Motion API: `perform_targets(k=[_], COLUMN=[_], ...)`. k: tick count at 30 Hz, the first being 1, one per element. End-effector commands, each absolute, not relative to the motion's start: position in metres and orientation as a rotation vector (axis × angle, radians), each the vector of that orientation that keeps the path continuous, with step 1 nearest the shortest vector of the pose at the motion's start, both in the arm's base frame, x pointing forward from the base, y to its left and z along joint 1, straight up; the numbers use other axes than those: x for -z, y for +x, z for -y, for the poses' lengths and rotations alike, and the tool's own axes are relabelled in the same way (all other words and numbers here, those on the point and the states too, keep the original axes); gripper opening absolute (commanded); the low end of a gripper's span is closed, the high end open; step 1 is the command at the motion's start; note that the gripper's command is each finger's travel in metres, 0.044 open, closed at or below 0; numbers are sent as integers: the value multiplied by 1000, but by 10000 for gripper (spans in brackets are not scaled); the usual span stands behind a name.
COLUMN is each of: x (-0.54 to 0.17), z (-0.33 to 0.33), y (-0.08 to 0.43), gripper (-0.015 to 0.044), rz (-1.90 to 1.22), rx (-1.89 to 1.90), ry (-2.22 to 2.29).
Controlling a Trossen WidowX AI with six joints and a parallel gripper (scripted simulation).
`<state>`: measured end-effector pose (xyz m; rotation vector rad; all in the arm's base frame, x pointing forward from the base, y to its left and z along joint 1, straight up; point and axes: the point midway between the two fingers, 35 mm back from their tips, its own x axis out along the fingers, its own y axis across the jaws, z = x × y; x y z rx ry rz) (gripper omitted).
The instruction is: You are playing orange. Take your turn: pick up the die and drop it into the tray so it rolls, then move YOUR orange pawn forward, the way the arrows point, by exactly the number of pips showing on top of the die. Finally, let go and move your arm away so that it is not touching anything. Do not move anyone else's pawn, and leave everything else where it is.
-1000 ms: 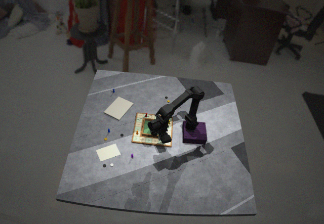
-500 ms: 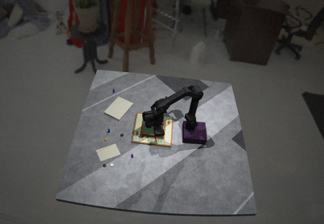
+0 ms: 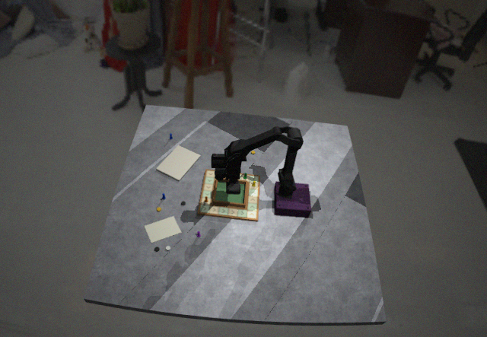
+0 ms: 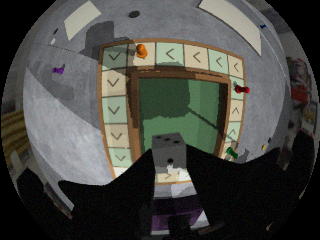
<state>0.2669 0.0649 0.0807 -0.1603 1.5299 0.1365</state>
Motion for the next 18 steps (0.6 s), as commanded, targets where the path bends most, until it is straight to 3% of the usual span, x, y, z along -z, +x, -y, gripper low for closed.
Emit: perform_targets(k=[1, 9, 18], x=[-76, -72, -67], z=[-49, -29, -31], y=[269, 272, 276], gripper=[0, 0, 0], rz=[-1539, -1522, -1222], rx=[-112, -77, -84], ry=[-126, -84, -74])
